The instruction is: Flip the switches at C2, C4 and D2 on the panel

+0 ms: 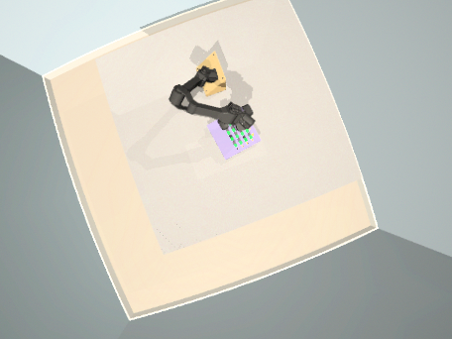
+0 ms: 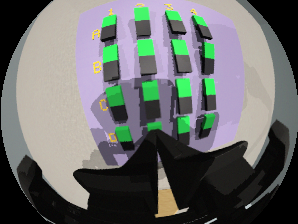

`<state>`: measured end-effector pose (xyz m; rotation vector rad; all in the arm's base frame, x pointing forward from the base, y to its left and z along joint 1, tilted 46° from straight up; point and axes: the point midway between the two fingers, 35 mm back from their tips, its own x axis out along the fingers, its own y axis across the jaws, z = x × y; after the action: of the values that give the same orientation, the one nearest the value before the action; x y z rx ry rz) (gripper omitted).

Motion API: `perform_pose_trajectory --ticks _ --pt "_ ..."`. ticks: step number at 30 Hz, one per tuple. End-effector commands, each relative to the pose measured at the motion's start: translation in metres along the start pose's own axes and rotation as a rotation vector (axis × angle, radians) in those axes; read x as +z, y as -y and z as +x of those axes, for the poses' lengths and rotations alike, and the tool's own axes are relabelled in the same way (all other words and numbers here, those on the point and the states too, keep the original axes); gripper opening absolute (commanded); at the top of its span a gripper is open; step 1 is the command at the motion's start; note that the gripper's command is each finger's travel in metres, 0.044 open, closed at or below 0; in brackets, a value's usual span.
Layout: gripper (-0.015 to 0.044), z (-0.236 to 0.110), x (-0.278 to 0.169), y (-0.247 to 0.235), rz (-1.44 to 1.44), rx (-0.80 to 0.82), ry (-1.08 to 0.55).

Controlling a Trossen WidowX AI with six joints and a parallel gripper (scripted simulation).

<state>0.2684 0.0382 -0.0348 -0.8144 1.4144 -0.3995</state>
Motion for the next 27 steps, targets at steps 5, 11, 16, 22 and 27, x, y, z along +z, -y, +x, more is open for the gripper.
perform_pose_trajectory --ticks 5,11,16,22,27 --pt "0.0000 0.0001 0.0005 0.0005 -0.002 -0.004 0.003" --pt "0.0000 0.0008 0.0006 0.0006 -0.002 -0.004 0.003" --pt "0.0000 0.0015 0.0006 0.0006 -0.002 -0.004 0.003" --pt "0.0000 0.0023 0.0006 0.0006 -0.002 -0.004 0.003" --pt "0.0000 0.0030 0.0006 0.0006 -0.002 -0.004 0.003"
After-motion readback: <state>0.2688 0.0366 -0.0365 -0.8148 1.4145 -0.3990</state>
